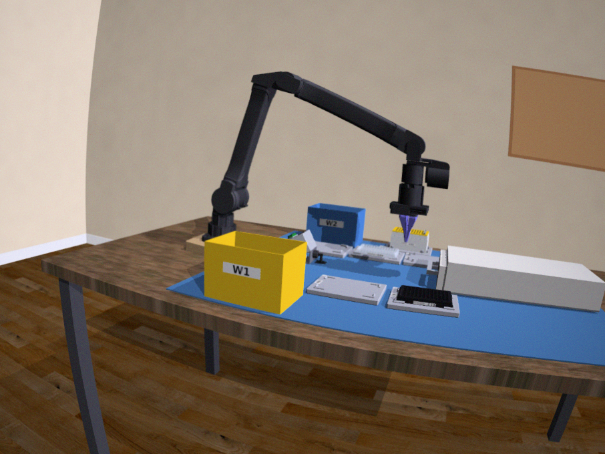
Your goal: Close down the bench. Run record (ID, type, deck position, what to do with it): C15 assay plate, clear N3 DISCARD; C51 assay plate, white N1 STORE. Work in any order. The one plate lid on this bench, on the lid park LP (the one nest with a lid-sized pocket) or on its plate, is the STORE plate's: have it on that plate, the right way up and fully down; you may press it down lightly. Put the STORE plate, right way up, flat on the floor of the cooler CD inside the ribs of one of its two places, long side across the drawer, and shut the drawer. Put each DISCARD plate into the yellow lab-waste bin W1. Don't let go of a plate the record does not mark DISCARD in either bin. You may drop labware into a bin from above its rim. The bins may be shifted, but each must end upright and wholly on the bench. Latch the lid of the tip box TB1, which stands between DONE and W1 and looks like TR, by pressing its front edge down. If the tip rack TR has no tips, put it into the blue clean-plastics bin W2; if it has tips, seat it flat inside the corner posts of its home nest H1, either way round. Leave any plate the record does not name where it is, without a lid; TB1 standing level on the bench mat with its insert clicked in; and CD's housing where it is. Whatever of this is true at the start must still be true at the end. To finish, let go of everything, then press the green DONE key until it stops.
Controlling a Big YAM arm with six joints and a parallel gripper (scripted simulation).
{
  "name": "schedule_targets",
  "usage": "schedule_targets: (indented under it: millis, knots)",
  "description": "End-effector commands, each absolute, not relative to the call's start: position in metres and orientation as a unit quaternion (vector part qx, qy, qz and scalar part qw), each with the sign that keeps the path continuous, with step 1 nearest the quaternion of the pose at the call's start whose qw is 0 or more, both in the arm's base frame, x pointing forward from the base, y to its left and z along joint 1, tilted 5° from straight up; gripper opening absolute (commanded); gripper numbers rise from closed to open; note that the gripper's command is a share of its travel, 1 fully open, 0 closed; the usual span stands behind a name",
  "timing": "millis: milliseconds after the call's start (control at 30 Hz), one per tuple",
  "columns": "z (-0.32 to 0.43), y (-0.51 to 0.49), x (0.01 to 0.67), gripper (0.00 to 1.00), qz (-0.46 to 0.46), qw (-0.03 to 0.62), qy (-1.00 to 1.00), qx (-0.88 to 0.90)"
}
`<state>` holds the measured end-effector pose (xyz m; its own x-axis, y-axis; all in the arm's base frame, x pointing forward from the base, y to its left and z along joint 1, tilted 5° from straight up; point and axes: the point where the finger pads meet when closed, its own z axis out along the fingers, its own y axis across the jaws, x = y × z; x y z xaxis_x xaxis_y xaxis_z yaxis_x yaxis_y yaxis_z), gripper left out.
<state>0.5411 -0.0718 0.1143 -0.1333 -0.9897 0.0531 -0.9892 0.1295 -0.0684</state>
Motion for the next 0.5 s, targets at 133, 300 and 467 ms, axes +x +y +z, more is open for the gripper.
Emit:
schedule_targets:
  millis: [133, 300, 467]
  knots:
    - [0.163, -0.064, 0.559, 0.0, -0.071, 0.031, 0.748, -0.659]
    - [0.157, -0.064, 0.554, 0.0, -0.061, 0.022, 0.749, -0.66]
    - [0.176, -0.063, 0.558, 0.0, -0.073, 0.033, 0.748, -0.659]
